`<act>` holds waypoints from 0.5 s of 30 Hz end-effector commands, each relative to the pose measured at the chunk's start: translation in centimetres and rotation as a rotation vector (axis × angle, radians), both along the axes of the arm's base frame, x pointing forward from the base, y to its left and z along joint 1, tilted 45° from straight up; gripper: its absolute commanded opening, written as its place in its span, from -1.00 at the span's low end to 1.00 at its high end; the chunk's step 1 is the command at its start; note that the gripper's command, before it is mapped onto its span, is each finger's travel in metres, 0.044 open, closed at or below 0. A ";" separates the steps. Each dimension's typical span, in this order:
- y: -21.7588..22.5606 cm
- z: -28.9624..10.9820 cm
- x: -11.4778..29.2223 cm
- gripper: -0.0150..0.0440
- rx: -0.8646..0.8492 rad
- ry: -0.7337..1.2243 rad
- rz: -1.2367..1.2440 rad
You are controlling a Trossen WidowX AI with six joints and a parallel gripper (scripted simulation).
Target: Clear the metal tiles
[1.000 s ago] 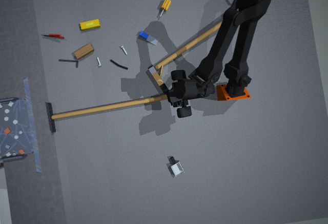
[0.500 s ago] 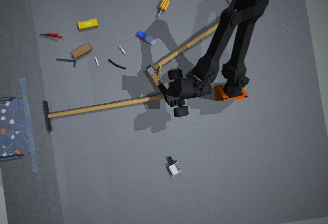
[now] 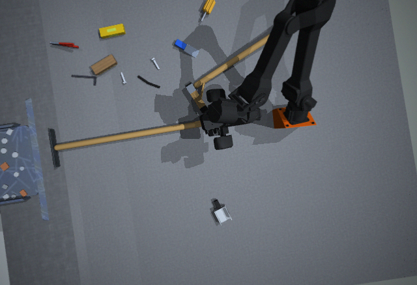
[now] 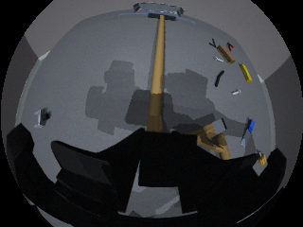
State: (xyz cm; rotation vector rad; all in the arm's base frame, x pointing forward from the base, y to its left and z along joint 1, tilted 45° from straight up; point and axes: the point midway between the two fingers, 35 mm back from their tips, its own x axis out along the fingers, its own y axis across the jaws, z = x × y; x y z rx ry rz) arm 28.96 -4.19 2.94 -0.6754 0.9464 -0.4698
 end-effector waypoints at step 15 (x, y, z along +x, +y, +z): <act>-0.3 0.7 3.3 -0.49 0.002 -0.021 0.003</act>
